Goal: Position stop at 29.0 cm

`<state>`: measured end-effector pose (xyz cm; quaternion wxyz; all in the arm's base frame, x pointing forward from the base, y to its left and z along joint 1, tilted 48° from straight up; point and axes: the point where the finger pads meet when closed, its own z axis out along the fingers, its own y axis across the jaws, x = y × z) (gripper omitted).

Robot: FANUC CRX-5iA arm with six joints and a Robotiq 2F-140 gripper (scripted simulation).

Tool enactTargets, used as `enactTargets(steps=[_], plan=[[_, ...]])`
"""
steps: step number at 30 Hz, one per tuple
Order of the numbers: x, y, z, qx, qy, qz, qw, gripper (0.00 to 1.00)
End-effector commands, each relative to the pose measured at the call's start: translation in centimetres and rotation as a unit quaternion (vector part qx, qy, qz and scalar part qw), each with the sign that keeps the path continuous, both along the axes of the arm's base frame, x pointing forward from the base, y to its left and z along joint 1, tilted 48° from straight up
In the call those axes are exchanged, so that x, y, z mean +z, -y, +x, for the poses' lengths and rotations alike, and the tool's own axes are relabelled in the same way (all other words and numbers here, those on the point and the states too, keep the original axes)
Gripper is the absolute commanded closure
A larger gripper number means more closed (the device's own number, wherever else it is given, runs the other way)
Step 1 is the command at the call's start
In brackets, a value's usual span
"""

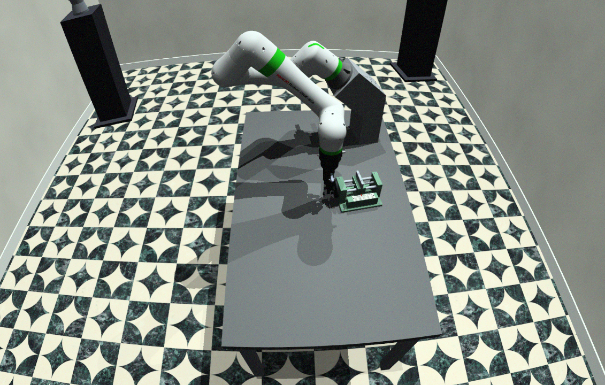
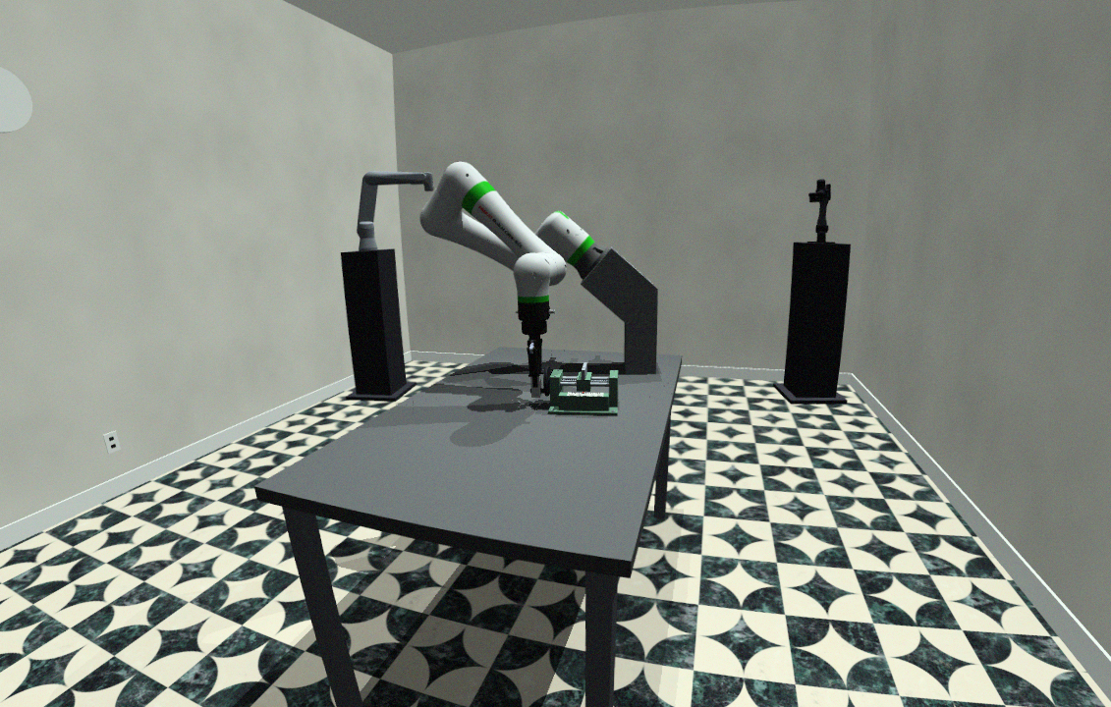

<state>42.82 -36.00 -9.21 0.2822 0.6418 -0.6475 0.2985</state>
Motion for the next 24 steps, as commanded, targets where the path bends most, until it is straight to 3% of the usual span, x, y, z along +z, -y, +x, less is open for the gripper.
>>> enactTargets(steps=[1, 24], plan=[[0.00, -0.02, -0.10, 0.000, 0.000, 0.000, 1.000, 0.96], [0.14, -0.20, -1.02, 0.000, 0.000, 0.000, 1.000, 0.96]])
